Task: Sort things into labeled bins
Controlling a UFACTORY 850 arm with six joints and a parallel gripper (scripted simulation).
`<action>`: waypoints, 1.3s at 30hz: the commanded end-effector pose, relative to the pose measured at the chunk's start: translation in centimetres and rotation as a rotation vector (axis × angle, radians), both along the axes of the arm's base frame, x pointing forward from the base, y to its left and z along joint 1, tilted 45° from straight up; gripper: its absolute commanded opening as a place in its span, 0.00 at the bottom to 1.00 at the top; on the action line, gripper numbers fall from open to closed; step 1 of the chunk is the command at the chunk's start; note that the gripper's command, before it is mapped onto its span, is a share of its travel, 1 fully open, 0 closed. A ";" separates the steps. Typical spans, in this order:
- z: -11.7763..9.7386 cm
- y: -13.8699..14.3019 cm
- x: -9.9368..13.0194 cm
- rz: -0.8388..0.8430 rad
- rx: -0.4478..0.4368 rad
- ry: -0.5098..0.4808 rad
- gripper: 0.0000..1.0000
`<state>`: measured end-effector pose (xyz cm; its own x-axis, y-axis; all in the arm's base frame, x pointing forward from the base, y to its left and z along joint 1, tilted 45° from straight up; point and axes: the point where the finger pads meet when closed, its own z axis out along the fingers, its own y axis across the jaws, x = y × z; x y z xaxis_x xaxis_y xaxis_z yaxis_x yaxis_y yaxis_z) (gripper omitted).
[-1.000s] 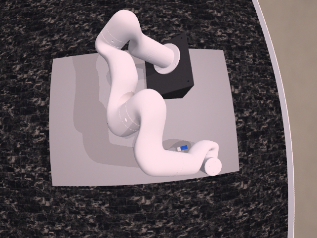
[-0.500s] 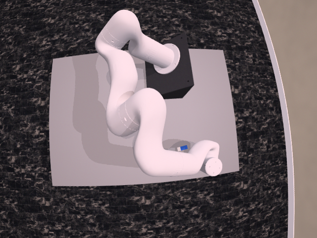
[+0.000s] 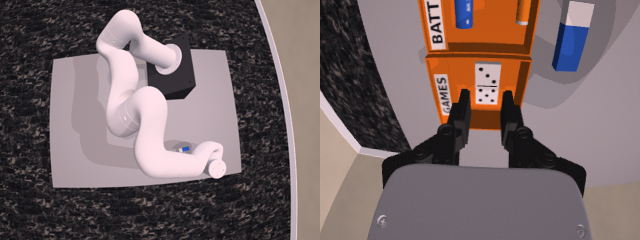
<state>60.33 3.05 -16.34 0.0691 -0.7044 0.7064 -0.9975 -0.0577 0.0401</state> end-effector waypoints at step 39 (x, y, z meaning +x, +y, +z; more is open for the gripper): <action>16.1 -12.4 -8.0 -0.749 0.005 -0.724 0.41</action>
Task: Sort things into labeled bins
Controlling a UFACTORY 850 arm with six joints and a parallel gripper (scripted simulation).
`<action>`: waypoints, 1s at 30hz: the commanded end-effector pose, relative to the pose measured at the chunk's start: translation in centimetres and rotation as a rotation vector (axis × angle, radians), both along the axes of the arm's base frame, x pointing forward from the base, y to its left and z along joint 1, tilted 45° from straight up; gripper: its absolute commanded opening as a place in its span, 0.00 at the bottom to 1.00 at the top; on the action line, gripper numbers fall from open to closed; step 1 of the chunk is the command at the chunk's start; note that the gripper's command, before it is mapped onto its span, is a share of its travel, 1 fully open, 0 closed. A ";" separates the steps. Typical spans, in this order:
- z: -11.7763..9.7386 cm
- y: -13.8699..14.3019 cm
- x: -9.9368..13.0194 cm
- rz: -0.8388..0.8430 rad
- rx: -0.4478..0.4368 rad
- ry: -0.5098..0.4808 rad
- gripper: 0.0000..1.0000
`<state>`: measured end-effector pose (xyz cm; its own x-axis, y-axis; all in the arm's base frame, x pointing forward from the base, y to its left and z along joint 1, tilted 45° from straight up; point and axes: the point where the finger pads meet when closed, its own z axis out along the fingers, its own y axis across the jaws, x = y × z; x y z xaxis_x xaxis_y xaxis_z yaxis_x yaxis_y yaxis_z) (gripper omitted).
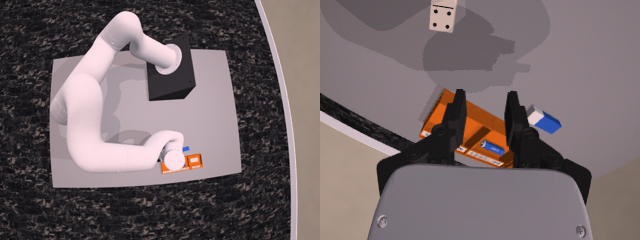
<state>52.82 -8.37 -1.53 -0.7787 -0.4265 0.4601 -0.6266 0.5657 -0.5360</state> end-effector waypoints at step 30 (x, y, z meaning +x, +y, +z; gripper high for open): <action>6.1 -5.6 -3.2 -0.117 -0.004 -0.181 0.41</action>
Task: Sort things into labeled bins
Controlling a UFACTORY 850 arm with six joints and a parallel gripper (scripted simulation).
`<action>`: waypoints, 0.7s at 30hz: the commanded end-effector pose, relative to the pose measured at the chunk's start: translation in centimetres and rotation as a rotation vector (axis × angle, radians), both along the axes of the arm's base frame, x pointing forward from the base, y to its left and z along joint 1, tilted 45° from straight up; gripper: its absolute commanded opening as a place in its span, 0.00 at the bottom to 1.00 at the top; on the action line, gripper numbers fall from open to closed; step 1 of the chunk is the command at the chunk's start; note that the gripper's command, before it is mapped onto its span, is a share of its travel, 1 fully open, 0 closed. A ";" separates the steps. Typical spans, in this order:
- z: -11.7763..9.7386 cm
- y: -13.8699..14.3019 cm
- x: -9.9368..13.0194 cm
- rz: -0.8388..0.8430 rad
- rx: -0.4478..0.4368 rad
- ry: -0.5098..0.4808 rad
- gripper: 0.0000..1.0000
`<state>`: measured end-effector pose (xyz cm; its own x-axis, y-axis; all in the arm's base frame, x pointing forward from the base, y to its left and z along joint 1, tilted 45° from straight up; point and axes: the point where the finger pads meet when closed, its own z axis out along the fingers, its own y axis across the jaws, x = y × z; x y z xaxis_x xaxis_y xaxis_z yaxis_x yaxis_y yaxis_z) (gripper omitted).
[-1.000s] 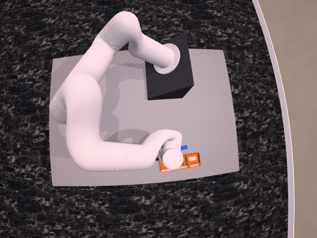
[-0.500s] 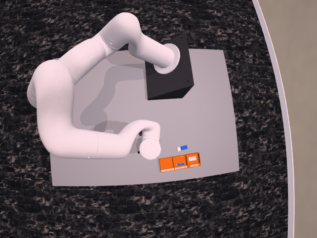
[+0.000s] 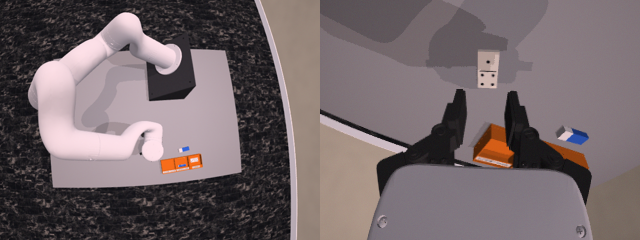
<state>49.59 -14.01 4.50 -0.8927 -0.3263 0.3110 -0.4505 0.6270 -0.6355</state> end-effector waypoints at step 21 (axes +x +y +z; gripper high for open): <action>-2.0 -1.9 0.1 0.001 0.000 -0.001 0.41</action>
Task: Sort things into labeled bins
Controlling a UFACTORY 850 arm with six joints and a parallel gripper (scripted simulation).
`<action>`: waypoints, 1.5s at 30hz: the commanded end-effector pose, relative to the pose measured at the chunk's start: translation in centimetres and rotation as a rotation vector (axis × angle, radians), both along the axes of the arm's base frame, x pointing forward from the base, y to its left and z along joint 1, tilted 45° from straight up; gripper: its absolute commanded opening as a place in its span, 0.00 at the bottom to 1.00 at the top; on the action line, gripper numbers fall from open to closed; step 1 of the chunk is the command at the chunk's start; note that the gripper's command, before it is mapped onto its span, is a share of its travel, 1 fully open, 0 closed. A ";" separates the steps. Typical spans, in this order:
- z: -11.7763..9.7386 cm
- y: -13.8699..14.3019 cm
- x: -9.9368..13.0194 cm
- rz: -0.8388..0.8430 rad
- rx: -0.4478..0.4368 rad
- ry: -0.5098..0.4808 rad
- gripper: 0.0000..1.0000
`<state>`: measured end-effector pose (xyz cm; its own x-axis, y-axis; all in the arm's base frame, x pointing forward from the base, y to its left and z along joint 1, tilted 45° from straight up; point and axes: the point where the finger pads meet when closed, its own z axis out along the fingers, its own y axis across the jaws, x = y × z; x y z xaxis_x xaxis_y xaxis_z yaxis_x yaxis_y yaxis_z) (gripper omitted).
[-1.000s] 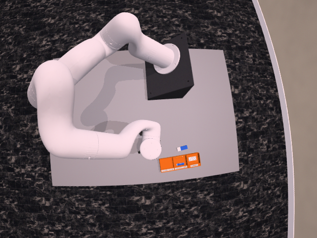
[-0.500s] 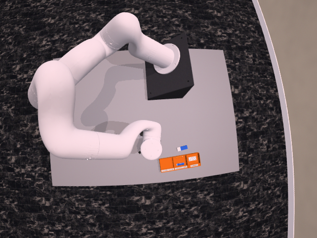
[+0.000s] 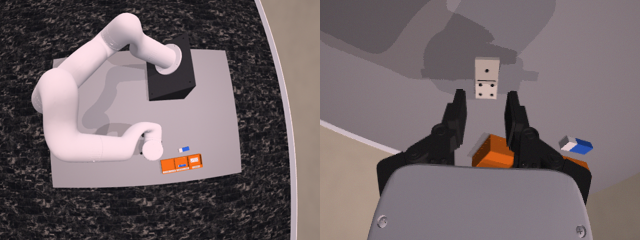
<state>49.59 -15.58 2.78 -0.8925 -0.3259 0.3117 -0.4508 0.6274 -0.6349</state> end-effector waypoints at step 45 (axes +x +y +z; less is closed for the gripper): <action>-3.0 -3.0 0.2 0.001 0.000 -0.002 0.00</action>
